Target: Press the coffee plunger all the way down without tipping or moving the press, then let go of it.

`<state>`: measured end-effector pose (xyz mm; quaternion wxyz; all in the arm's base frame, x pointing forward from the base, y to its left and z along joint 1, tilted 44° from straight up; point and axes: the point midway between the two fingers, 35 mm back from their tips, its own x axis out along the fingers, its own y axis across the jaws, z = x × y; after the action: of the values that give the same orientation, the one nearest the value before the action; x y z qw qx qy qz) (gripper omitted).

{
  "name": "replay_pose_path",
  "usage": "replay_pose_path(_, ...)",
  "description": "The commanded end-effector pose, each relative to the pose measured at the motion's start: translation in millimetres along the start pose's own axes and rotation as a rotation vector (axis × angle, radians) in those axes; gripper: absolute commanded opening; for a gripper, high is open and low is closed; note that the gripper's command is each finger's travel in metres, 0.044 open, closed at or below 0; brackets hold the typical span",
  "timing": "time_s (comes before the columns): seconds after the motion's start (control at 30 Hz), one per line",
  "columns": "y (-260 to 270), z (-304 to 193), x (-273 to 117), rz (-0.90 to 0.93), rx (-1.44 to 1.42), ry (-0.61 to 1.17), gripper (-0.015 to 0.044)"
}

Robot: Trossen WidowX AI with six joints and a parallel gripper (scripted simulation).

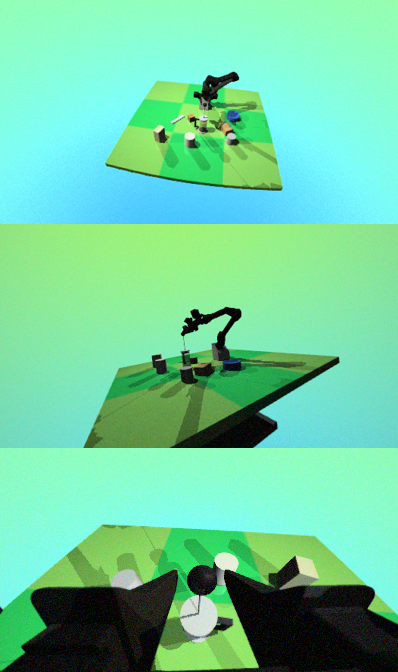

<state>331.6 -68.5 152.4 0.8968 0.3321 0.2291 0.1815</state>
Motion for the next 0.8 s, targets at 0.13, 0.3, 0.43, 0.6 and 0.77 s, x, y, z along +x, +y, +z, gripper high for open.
replay_pose_path(0.13, -1, 0, 0, -0.003, 0.003, -0.002, 0.0125)
replay_pose_path(0.3, -1, 0, 0, -0.003, 0.003, -0.002, 0.0125)
replay_pose_path(0.43, -1, -1, 1, -0.004, 0.003, -0.001, 0.0125)
replay_pose_path(0.6, -3, -6, 6, -0.005, 0.002, 0.001, 0.0125)
replay_pose_path(0.77, -4, -12, 12, -0.006, 0.002, 0.002, 0.0125)
